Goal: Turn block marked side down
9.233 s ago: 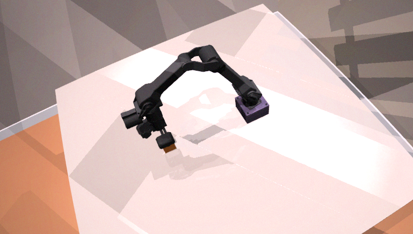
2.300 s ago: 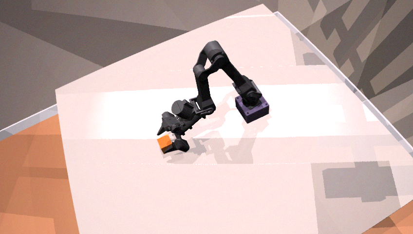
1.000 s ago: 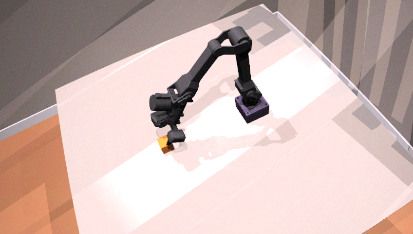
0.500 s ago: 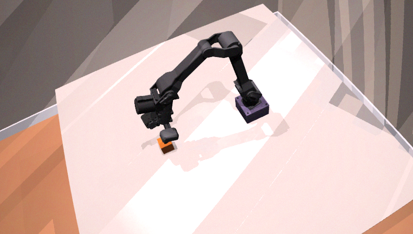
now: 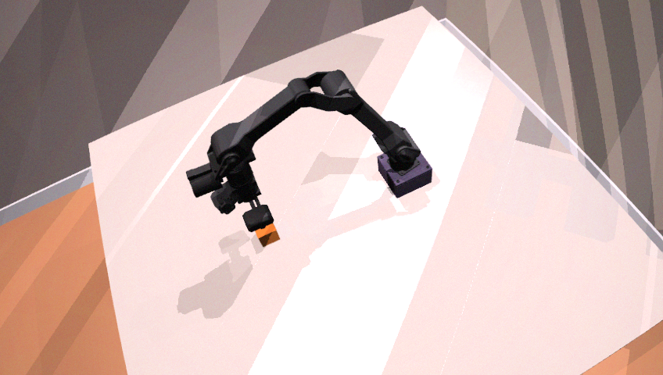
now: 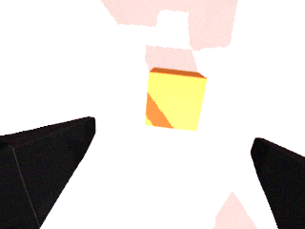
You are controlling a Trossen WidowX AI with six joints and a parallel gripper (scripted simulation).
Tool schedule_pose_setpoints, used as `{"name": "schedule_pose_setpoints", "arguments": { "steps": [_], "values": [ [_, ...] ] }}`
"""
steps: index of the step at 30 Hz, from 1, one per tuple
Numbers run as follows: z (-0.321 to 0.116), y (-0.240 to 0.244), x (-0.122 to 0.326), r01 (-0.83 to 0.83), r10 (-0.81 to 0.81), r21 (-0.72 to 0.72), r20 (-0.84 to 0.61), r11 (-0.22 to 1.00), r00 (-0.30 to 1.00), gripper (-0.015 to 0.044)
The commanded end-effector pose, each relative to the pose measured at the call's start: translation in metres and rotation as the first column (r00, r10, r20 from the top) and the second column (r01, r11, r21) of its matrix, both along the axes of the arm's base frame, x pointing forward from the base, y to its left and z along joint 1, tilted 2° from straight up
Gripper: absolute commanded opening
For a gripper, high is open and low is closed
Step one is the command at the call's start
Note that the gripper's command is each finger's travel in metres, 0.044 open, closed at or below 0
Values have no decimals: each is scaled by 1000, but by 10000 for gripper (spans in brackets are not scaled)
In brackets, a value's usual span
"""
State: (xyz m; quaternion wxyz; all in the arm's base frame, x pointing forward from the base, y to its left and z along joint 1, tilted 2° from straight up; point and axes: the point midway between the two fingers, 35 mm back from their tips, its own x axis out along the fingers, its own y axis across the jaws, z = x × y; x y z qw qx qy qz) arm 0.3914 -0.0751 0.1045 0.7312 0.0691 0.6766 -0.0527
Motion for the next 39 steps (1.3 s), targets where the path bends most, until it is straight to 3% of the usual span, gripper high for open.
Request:
{"name": "schedule_pose_setpoints", "arguments": {
  "steps": [1,5,39],
  "values": [
    [-1,-1,0,-5,5,-1,-20,1000,1000,440],
    [-33,0,2,-5,5,-1,-20,1000,1000,440],
    [-85,1,5,-5,5,-1,-20,1000,1000,440]
  ]
}}
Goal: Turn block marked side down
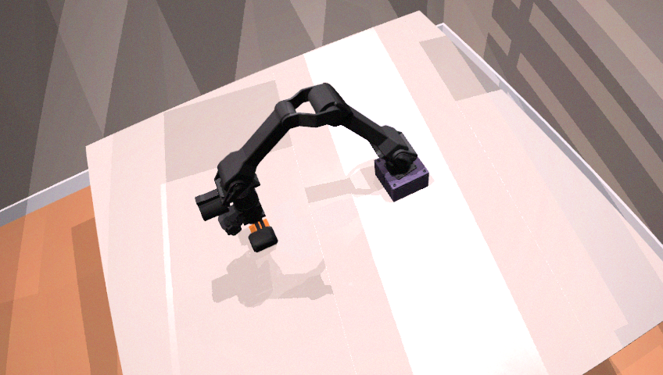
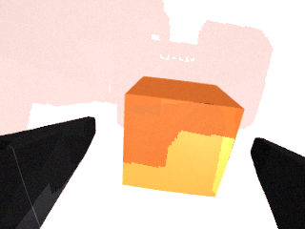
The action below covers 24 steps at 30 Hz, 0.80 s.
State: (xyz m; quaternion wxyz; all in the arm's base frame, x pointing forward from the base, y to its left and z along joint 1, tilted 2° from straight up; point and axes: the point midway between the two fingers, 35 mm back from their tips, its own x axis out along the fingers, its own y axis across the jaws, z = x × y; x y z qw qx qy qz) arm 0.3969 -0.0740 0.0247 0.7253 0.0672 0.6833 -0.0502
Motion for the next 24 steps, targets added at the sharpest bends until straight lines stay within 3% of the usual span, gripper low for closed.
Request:
{"name": "schedule_pose_setpoints", "arguments": {
  "steps": [1,9,24],
  "values": [
    [-5,0,-1,2,-2,-3,-2,1000,1000,440],
    [-5,0,-1,2,-2,-3,-2,1000,1000,230],
    [-5,0,-1,2,-2,-3,-2,1000,1000,130]
  ]
}}
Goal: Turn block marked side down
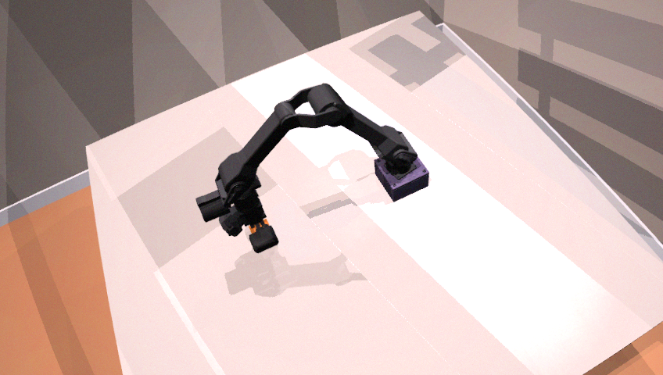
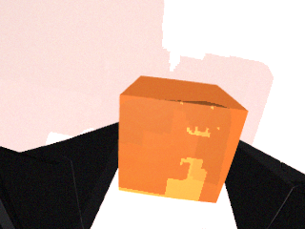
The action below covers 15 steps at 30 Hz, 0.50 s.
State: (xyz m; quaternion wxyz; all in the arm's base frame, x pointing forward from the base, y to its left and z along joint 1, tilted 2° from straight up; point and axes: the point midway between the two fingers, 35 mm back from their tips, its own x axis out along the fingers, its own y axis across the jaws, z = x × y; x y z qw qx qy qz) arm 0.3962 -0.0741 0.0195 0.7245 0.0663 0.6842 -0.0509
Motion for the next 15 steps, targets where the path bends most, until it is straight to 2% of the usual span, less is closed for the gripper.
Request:
{"name": "schedule_pose_setpoints", "arguments": {
  "steps": [1,4,8,15],
  "values": [
    [0,0,0,2,-2,-1,0,1000,1000,123],
    [0,0,0,2,-2,-1,0,1000,1000,103],
    [19,0,-1,2,-2,-1,1,1000,1000,0],
    [30,-1,-2,2,-2,-1,1,1000,1000,0]
  ]
}}
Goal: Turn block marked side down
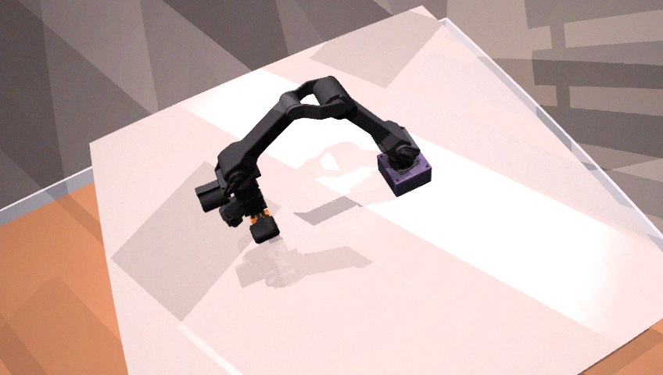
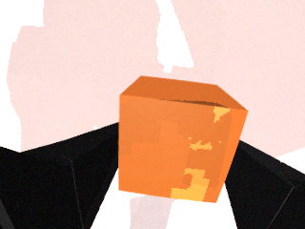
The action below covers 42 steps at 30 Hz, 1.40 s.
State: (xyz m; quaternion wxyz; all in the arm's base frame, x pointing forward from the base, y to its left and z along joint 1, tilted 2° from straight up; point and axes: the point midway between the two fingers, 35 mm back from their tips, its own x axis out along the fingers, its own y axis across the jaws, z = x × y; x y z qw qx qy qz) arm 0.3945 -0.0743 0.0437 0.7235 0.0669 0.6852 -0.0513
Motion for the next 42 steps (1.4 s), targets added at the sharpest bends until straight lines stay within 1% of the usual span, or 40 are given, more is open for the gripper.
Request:
{"name": "schedule_pose_setpoints", "arguments": {
  "steps": [1,18,36,42],
  "values": [
    [6,0,0,1,-1,-2,6,1000,1000,0],
    [-3,-1,4,13,-3,-40,235,999,972,0],
    [-2,0,-3,33,7,-77,473,996,881,0],
    [-2,0,-4,35,8,-80,491,996,871,0]
  ]
}}
